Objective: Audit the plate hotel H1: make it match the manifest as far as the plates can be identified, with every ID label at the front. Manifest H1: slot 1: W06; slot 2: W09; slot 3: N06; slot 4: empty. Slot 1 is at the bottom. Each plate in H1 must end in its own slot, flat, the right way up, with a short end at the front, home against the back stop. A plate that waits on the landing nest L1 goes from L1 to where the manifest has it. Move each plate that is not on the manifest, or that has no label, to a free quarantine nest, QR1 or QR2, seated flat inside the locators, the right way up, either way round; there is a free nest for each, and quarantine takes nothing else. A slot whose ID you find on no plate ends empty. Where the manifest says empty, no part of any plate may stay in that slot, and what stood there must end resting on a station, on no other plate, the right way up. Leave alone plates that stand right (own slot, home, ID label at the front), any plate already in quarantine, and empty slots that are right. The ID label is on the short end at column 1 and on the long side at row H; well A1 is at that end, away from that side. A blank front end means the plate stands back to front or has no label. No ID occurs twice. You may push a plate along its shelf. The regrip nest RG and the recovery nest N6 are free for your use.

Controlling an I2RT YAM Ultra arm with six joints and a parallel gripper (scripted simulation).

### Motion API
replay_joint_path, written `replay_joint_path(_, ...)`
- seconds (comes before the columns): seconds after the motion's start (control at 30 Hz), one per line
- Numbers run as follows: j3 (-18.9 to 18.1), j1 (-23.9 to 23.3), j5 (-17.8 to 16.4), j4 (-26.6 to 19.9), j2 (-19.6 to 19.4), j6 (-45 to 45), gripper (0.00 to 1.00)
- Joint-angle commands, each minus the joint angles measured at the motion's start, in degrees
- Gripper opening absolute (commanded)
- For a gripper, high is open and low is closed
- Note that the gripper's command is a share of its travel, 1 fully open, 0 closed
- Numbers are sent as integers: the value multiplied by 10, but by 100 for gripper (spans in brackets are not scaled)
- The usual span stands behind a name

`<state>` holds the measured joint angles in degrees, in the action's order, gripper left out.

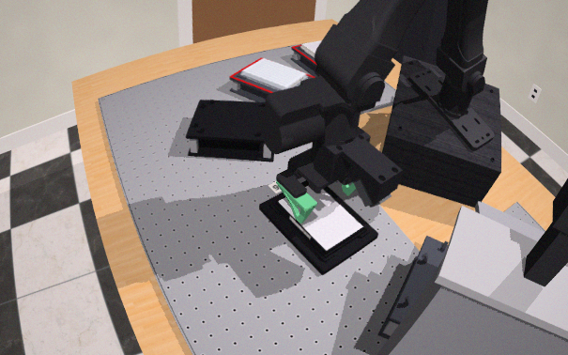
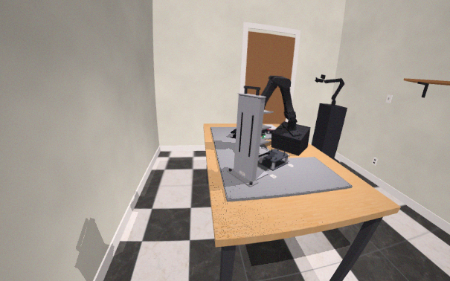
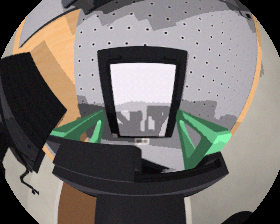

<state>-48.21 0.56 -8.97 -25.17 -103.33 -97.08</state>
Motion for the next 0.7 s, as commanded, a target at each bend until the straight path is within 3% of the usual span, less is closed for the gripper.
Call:
replay_joint_path(0.0, 11, 5, 0, 17, -7, 5, 100)
replay_joint_path(0.07, 13, -1, 0, 21, 5, 4, 100)
replay_joint_path(0.13, 14, 2, 0, 27, -15, 6, 100)
replay_joint_path(0.53, 16, 9, 1, 64, -47, 11, 100)
replay_joint_path(0.63, 18, 8, 1, 67, -37, 10, 100)
replay_joint_path(0.67, 19, 9, 1, 70, -52, 11, 100)
